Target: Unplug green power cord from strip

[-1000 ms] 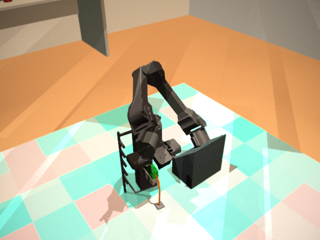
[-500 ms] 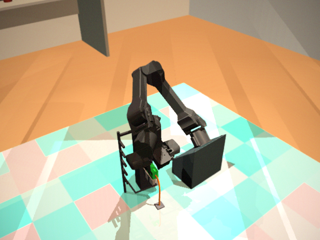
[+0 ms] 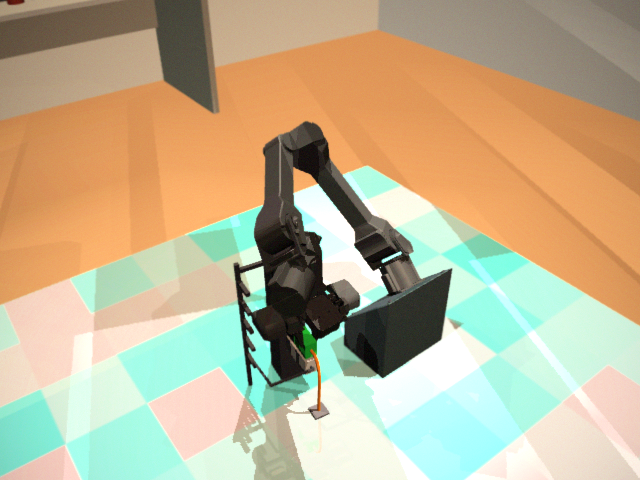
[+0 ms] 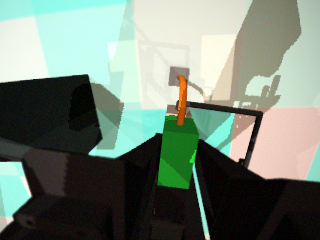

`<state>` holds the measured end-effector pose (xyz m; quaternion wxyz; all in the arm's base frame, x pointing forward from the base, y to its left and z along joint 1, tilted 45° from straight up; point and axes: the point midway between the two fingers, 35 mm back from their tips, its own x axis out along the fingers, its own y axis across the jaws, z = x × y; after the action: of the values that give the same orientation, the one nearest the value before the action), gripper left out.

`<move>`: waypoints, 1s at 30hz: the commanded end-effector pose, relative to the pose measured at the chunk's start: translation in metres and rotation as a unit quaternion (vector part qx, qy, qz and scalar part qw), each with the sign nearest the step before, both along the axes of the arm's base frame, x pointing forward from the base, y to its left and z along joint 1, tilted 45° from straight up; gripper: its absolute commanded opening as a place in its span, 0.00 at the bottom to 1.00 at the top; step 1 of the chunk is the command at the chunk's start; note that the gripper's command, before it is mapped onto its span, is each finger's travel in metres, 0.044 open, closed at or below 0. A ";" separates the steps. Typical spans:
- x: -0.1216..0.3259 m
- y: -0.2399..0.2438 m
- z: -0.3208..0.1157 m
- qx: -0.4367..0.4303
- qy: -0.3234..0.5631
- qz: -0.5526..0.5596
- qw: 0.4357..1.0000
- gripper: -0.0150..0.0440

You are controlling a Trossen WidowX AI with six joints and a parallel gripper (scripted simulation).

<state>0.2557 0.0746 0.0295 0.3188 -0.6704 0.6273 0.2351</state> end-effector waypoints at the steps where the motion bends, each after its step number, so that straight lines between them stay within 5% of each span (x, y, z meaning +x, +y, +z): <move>1: 0.000 0.000 0.000 0.000 0.001 0.000 1.000 0.25; 30: 0.005 0.034 -0.027 0.001 0.000 0.002 1.000 0.25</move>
<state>0.2581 0.0755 0.0227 0.2865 -0.6795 0.6419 0.2103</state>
